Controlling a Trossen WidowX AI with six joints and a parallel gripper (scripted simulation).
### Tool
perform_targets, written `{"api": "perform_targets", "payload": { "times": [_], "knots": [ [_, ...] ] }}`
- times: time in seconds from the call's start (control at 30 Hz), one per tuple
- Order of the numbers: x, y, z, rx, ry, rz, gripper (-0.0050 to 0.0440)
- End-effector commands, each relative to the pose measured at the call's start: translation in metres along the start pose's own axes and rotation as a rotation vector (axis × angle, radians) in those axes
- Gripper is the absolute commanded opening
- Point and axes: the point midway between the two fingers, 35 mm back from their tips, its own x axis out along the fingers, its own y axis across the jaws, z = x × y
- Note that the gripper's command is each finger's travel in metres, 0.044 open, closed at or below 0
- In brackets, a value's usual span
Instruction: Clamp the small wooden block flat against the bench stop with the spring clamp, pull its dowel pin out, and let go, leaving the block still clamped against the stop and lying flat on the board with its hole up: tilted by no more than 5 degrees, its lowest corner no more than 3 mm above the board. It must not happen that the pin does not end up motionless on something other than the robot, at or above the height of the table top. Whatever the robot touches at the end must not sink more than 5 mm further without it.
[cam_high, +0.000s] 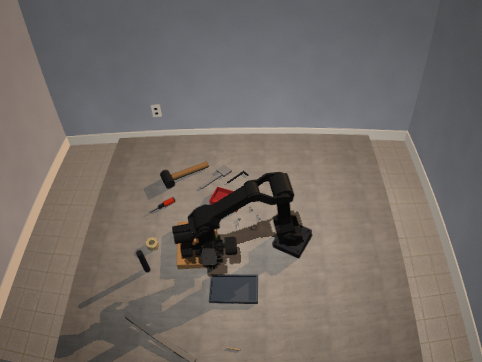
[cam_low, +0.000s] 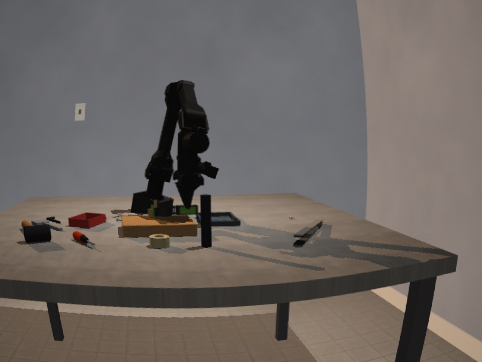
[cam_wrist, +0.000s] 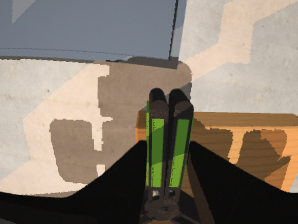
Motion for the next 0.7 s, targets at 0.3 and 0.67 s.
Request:
{"api": "perform_targets", "payload": {
  "times": [0.3,0.67],
  "knots": [
    [-0.0004,-0.0033,0.001,-0.007,-0.004,-0.005,0.0],
    [0.0019,-0.0037,0.001,-0.007,-0.004,-0.005,0.0]
  ]
}}
